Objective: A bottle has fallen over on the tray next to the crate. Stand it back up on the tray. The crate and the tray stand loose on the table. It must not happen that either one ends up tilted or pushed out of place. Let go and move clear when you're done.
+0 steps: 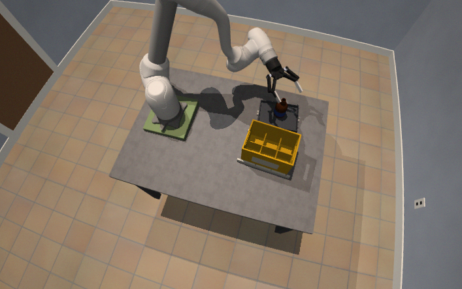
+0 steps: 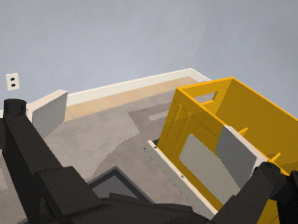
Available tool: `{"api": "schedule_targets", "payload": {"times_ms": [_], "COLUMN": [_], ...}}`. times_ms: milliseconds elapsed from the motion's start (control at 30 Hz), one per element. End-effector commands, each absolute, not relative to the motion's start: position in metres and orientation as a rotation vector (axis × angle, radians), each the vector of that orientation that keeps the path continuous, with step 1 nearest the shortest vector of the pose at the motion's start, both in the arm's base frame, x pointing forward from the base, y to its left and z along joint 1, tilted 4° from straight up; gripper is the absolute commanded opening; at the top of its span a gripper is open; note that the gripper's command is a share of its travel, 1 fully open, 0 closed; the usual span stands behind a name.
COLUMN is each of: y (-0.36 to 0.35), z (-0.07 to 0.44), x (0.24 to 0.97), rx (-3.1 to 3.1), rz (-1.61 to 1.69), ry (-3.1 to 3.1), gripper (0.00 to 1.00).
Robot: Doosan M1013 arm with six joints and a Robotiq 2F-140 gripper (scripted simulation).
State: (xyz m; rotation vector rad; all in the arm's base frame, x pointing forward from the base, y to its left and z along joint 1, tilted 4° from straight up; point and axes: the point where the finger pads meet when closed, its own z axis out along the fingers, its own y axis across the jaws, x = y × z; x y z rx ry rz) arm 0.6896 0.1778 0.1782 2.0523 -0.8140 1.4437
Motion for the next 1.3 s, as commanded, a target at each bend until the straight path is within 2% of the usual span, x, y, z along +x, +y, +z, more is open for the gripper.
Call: {"api": "schedule_targets", "payload": {"times_ms": [0, 433, 467, 1267], "y": [0.1786, 0.1787, 0.1787, 0.1787], "z": [0.184, 0.1867, 0.1867, 0.1867], "x": [0.6888, 0.6889, 0.6889, 0.6889], "rx": [2.051, 2.051, 2.051, 2.051], "rz": [1.443, 1.443, 1.443, 1.443], "ry": [-0.818, -0.818, -0.818, -0.818], "gripper": [1.0, 1.0, 0.1, 0.1]}}
